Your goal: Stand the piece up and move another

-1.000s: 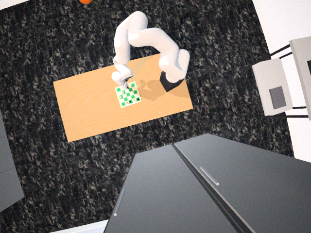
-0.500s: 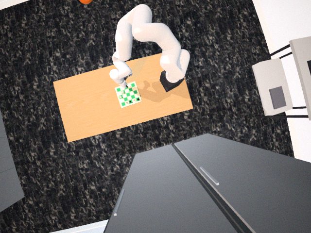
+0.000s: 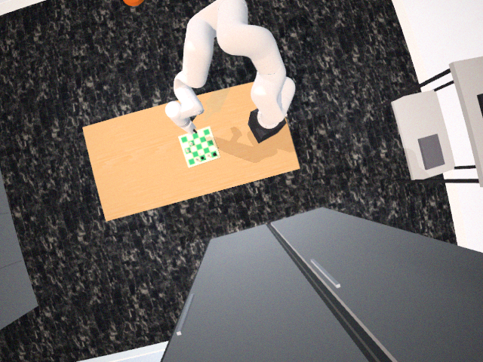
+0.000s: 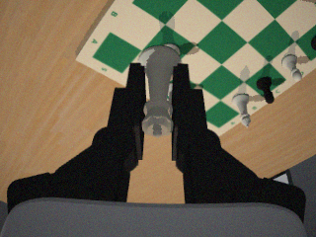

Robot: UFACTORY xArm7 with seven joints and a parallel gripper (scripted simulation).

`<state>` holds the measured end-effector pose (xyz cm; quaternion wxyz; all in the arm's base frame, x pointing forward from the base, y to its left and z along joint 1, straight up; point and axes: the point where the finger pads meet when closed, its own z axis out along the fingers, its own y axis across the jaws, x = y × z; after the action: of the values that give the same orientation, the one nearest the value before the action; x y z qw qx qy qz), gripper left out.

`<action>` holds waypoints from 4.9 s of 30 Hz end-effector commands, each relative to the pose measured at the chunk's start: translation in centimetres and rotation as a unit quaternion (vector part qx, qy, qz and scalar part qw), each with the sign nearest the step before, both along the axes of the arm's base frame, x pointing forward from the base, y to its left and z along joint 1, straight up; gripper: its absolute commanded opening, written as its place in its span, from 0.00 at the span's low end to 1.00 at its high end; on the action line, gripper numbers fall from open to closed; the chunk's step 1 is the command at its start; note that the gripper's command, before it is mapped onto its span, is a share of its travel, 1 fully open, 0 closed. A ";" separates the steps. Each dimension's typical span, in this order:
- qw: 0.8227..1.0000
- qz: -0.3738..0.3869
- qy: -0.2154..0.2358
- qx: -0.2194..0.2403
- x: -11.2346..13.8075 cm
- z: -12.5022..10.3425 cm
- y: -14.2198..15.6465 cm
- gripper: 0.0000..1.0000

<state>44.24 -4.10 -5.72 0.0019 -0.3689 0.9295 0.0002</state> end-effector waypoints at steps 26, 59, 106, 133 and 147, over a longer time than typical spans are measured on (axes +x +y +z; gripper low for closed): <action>0.999 0.040 -0.002 0.000 4.7 -0.4 -5.8 0.00; 0.999 0.040 -0.002 0.000 4.8 -9.6 -5.8 0.00; 0.999 0.040 -0.002 0.000 4.8 -10.0 -5.8 0.00; 0.999 0.040 -0.002 0.000 4.8 -10.3 -5.8 0.00; 0.999 0.040 -0.002 0.000 4.8 -10.3 -5.8 0.00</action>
<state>48.88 -9.84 -16.20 0.0017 -0.4059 0.9139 0.0008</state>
